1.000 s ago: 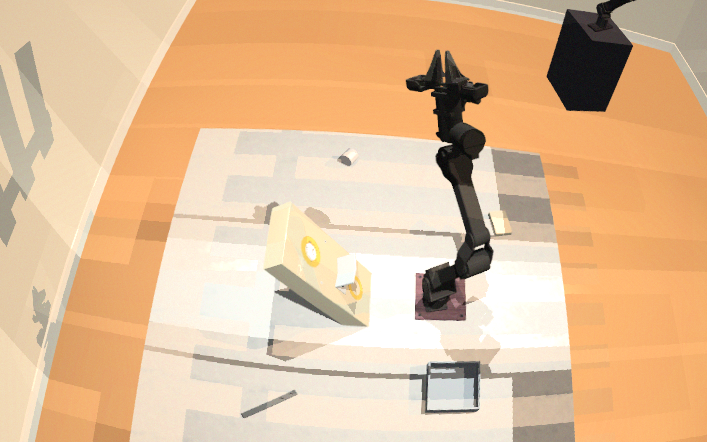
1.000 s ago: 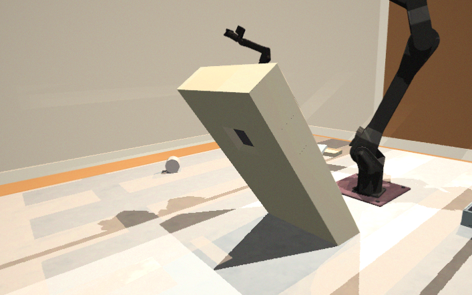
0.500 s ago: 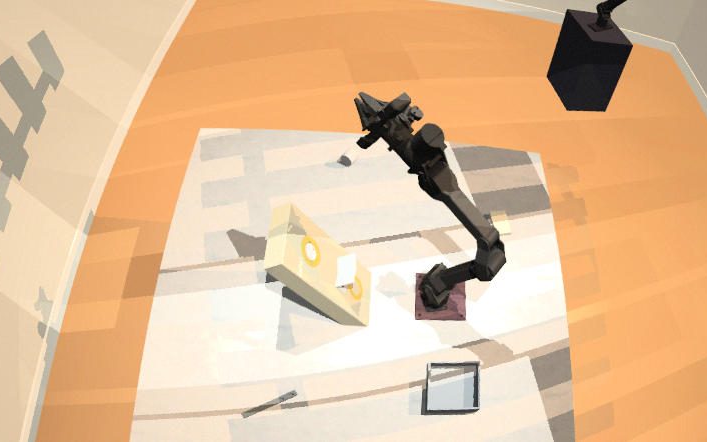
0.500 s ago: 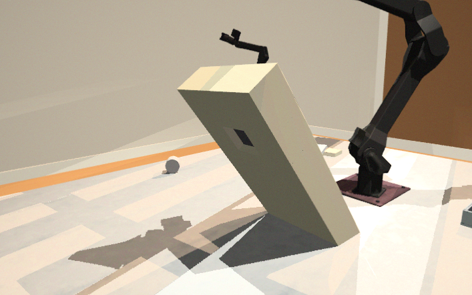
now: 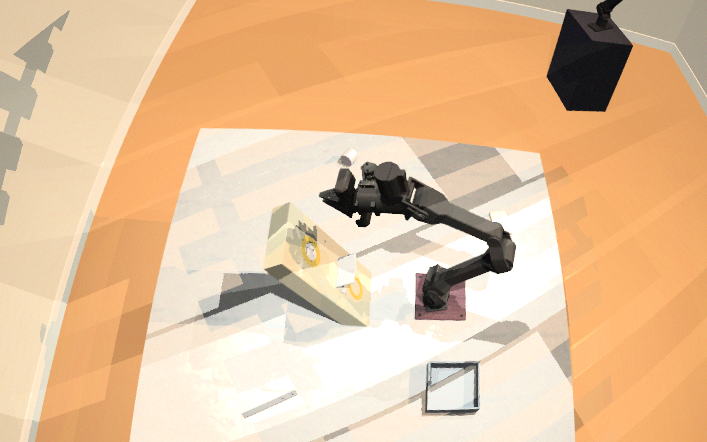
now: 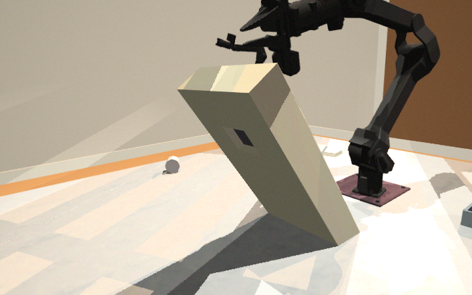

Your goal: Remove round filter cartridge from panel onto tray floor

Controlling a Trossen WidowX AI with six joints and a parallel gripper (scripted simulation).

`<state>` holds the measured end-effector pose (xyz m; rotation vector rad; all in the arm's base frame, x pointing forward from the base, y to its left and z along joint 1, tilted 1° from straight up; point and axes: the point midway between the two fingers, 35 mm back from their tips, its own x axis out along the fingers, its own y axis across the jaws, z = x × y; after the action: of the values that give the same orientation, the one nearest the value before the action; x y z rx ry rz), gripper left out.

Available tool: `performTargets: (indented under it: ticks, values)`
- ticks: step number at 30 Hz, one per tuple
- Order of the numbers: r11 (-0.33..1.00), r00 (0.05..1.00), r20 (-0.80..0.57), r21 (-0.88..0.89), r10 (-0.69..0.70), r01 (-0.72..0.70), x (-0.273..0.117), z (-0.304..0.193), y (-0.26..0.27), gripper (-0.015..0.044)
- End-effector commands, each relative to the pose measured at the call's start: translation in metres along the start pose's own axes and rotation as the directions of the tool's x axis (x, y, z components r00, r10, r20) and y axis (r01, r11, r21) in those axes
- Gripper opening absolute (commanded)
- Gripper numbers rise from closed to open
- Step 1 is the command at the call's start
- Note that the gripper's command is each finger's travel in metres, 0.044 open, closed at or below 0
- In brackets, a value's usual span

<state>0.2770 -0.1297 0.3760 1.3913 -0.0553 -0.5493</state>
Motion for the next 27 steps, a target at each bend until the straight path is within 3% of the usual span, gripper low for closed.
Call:
performTargets:
  ticks: [1,5,27]
  values:
    - [0.981,0.973,-0.164,-0.141,-0.159,0.137,-0.005,-0.049,-0.047,0.0109]
    - [0.949,0.932,-0.252,-0.242,-0.262,0.202,-0.013,-0.077,-0.077,0.0109]
    - [0.95,0.932,-0.252,-0.241,-0.261,0.2,0.002,-0.08,-0.08,0.0109]
